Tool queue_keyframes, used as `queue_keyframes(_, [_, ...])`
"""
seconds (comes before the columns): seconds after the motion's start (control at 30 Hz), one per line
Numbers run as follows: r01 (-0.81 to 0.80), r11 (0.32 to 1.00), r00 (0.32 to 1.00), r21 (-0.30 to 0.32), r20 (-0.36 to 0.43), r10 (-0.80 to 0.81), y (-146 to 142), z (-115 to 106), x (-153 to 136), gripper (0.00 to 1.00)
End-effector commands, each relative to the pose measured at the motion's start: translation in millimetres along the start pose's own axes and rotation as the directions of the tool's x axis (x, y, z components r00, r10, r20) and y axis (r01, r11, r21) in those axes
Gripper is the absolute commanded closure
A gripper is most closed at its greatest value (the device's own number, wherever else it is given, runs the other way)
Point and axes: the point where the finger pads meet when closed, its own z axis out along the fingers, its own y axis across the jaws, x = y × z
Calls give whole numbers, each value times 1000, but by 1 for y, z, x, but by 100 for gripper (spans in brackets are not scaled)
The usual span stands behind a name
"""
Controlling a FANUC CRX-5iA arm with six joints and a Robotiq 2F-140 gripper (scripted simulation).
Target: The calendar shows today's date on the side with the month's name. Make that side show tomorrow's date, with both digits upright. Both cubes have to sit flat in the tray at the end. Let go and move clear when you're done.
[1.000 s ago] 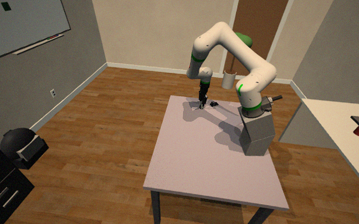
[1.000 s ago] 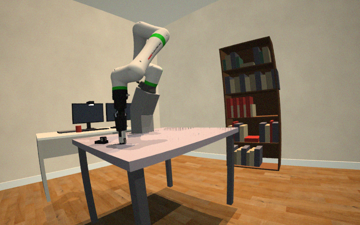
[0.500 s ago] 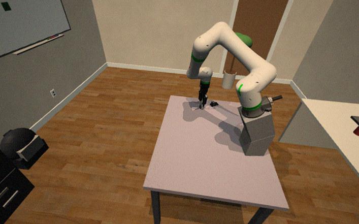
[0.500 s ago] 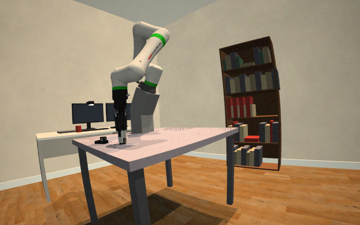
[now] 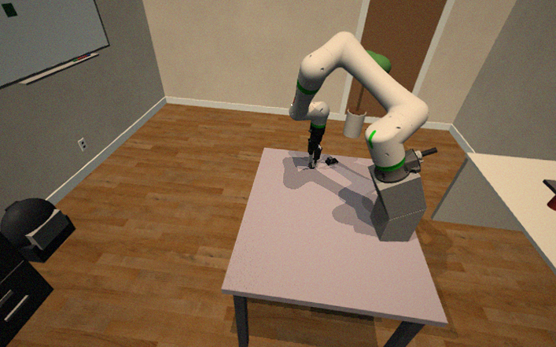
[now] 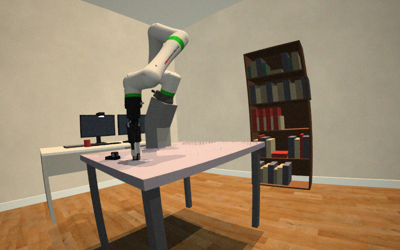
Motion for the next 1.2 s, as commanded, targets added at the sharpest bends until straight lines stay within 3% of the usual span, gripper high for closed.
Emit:
queue_keyframes(0.0, [0,1000,1000,0,0,0,0,-20,0,64])
queue_keyframes(0.1, [0,1000,1000,0,0,0,0,-25,0,64])
queue_keyframes(0.4, [0,1000,1000,0,0,0,0,-69,0,64])
queue_keyframes(0.7, [0,1000,1000,0,0,0,0,-77,0,64])
queue_keyframes(0.73, [0,1000,1000,0,0,0,0,-77,0,0])
queue_keyframes(1.17, [0,1000,1000,0,0,0,0,-77,0,0])
